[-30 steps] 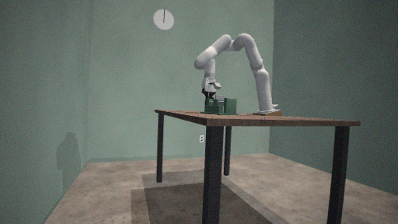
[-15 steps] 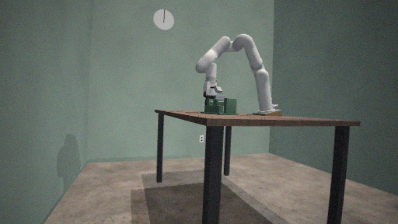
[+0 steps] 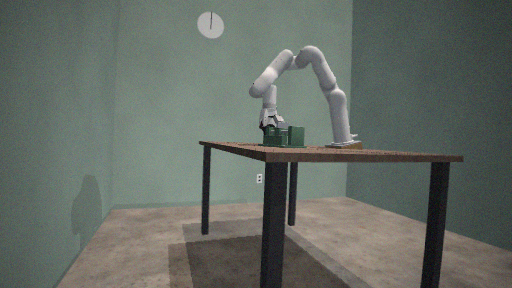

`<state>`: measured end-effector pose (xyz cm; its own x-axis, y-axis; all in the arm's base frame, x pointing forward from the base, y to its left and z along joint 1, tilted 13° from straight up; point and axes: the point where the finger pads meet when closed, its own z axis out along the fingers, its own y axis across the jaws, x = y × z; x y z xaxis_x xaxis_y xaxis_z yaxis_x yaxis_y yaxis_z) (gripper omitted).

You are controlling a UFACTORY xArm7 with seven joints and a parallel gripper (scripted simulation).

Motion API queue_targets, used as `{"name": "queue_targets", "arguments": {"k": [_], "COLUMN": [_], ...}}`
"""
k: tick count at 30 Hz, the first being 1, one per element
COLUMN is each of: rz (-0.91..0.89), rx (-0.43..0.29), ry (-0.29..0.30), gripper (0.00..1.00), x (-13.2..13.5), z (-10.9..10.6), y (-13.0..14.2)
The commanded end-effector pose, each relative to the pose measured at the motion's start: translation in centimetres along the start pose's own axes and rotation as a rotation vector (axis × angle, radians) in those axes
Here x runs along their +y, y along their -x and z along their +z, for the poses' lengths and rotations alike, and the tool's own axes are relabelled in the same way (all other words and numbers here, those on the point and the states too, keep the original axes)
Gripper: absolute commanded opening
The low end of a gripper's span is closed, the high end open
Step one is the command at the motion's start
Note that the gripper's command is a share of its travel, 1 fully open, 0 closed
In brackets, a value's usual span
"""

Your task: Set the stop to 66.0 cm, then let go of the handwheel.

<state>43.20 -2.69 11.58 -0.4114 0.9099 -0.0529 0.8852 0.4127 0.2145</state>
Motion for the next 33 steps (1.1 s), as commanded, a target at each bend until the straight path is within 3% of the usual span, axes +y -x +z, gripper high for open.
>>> {"name": "queue_targets", "arguments": {"k": [1, 18, 33], "rz": [0.000, 0.000, 0.000], "rx": [-0.002, -0.002, -0.002], "ry": [0.003, 0.003, 0.003], "gripper": [0.06, 0.06, 0.06], "x": [0.7, 3.0, 4.6], "z": [0.2, 0.2, -1.5], "y": [0.1, 0.1, 0.0]}}
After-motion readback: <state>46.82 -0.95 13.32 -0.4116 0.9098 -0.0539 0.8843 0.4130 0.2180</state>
